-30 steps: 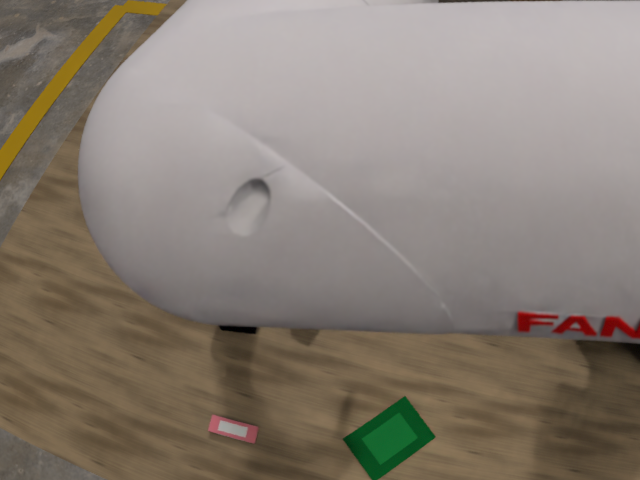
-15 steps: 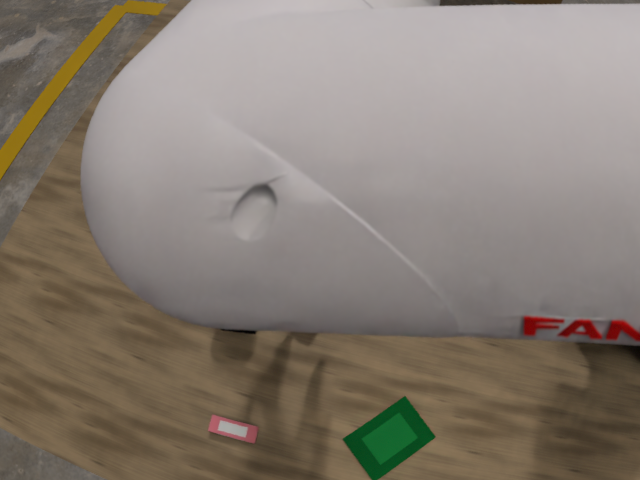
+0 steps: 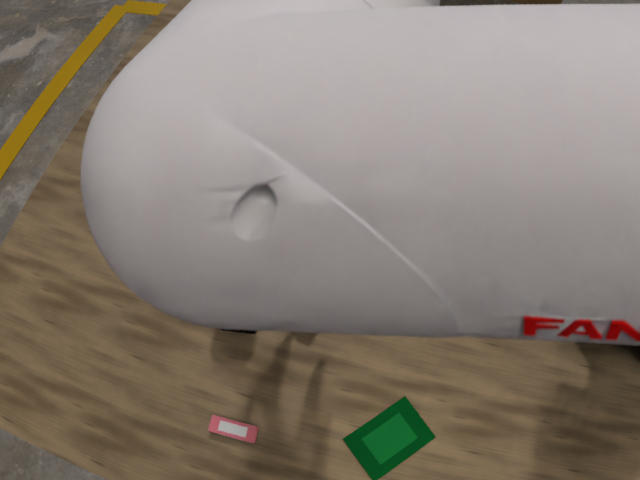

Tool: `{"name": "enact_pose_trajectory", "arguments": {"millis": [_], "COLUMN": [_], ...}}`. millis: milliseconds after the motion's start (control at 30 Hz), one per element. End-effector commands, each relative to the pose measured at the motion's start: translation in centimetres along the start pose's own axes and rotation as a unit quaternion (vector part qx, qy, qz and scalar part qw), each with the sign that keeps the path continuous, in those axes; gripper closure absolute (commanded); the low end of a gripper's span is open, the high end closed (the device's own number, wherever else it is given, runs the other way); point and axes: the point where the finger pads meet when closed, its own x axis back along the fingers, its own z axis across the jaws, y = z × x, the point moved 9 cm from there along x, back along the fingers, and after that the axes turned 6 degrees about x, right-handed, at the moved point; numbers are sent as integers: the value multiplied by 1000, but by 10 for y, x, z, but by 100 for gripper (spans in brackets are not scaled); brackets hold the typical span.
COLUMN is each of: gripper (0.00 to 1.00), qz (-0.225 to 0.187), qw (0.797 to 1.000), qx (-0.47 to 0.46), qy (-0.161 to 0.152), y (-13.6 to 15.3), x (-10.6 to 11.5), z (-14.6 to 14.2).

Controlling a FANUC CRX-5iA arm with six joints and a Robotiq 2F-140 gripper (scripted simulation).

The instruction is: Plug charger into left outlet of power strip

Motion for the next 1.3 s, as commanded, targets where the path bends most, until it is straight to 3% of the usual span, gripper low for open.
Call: {"name": "enact_pose_trajectory", "arguments": {"millis": [0, 767, 1267], "gripper": [62, 62, 62], "qz": [0, 0, 0], "qw": [1000, 1000, 1000], "qx": [0, 0, 0], "qy": [-1, -1, -1], "y": [0, 0, 0], "x": [1, -9, -42], "z": [0, 0, 0]}}
